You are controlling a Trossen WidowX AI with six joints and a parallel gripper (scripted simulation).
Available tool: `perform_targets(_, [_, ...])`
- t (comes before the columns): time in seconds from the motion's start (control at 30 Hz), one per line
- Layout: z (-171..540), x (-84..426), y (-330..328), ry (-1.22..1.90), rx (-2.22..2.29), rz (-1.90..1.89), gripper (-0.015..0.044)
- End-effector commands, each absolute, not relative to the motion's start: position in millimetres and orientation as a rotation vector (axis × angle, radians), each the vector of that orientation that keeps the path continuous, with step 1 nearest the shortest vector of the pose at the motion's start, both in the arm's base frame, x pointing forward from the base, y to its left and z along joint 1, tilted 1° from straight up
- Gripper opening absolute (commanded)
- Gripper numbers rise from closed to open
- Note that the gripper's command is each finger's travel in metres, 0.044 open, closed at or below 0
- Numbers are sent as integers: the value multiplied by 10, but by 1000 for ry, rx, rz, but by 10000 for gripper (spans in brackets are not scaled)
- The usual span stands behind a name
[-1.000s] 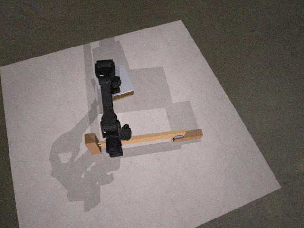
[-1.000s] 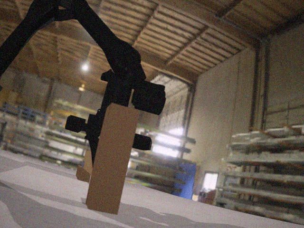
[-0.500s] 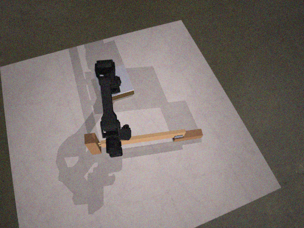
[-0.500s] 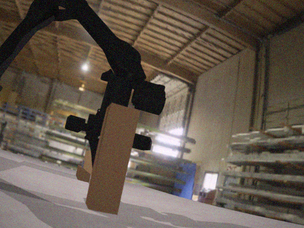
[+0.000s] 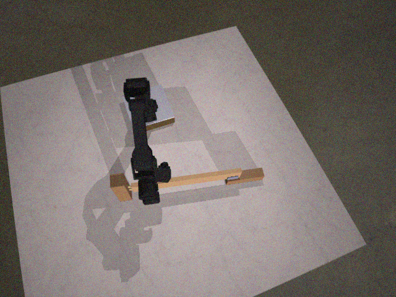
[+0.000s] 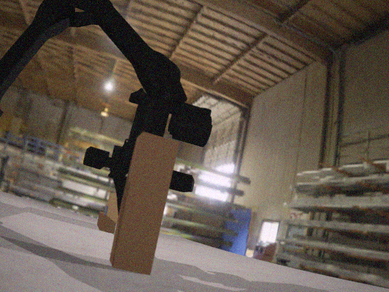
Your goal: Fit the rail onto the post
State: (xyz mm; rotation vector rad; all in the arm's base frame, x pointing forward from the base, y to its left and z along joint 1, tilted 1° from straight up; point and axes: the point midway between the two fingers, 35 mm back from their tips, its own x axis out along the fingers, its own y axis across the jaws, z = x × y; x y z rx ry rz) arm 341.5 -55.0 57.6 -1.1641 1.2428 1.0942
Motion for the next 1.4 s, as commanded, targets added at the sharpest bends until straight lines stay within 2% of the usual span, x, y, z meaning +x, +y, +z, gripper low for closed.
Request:
perform_targets(0.0, [596,3424,-526,1237,-1164,1092,0])
perform_targets(1.37, [573,3421,-563,1237,-1165,1092,0])
